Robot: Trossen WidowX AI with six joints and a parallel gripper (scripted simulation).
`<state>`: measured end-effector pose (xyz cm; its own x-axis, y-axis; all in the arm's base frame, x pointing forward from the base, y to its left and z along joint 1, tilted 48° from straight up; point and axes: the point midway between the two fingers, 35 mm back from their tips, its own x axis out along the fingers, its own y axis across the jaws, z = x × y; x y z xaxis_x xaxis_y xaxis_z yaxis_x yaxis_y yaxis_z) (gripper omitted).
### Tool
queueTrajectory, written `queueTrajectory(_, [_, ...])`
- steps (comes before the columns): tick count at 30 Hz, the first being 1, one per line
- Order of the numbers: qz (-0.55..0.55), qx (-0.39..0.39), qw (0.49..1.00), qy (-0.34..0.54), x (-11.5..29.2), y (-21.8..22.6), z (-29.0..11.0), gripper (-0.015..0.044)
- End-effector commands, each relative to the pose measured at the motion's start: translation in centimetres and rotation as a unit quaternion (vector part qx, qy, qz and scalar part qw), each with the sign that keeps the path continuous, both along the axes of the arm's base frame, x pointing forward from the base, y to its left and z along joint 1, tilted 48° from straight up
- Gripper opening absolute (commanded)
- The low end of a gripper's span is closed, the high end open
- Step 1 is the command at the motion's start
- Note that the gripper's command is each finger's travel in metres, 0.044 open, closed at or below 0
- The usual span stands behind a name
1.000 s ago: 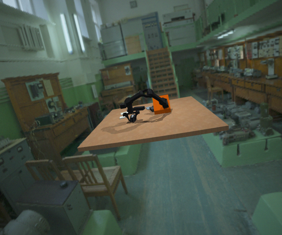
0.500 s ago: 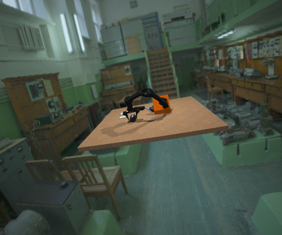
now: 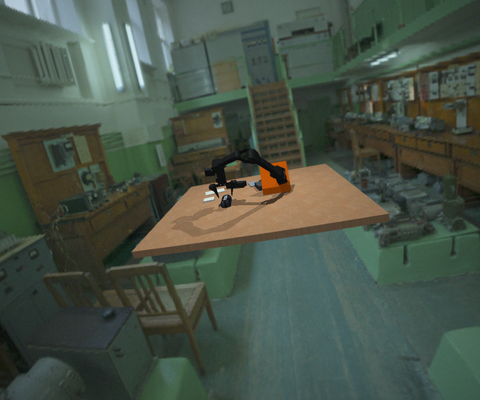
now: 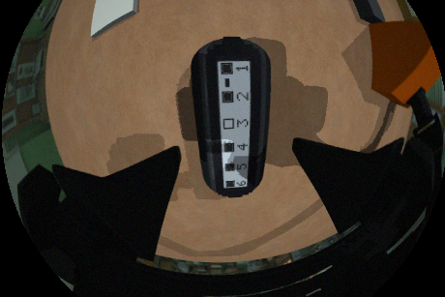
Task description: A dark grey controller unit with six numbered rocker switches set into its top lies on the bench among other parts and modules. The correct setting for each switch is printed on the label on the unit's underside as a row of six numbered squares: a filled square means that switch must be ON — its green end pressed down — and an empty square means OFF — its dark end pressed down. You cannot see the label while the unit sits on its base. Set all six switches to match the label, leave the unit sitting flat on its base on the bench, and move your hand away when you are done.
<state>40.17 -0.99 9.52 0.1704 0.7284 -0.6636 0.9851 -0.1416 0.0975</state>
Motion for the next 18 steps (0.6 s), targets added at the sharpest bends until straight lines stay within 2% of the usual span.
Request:
queueTrajectory(1, [0.002, 0.0, 1.0, -0.001, 0.0, 0.0, -0.1, 0.044])
queueTrajectory(5, [0.002, 0.0, 1.0, -0.001, 0.0, 0.0, -0.1, 0.044])
queueTrajectory(8, [0.015, -0.005, 1.0, -0.025, 0.0, -0.2, 0.0, 0.0361])
queueTrajectory(13, [0.12, -0.052, 0.971, -0.202, -0.5, -1.3, 0.3, 0.023])
queueTrajectory(18, [0.224, -0.115, 0.894, -0.369, -1.2, -2.3, 0.6, 0.0099])
